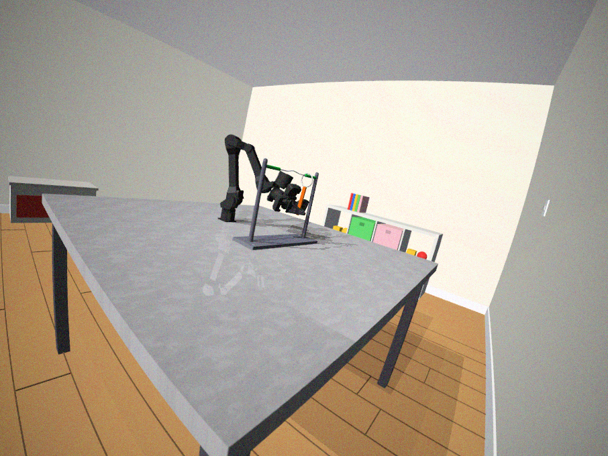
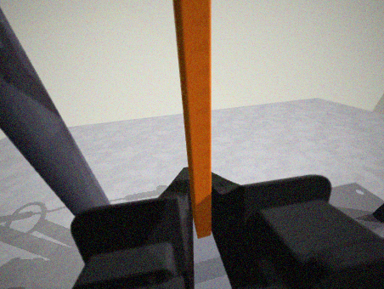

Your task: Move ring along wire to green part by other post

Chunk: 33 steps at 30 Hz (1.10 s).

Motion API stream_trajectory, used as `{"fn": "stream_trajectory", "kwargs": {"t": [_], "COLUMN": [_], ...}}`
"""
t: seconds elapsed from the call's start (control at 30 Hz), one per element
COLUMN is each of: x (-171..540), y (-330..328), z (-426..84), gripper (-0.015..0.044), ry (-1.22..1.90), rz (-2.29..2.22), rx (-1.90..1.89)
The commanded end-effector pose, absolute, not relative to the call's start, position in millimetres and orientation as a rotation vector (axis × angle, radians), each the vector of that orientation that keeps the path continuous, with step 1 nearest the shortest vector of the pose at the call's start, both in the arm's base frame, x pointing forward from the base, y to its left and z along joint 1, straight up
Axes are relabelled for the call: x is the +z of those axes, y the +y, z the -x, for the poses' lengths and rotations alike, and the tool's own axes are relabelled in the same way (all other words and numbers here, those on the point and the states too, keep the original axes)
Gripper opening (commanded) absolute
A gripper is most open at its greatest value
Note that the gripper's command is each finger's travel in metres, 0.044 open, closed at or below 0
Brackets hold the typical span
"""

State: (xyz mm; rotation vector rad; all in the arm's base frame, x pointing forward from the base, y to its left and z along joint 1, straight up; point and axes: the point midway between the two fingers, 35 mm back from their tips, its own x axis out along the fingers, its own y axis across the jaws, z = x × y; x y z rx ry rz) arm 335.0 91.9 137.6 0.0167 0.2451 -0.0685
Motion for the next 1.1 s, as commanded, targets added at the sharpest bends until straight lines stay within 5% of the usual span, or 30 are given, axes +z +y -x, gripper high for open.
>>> {"fn": "stream_trajectory", "kwargs": {"t": [0.0, 0.4, 0.8, 1.07], "x": [135, 135, 136, 141], "y": [91, 91, 92, 95], "z": [-335, -335, -333, -316], "gripper": [-0.015, -0.015, 0.016, 0.016], "ry": [0.248, 0.248, 0.248, 0.251], "rz": [-0.02, -0.02, -0.015, -0.018], "rx": [-0.072, -0.072, -0.069, -0.07]}}
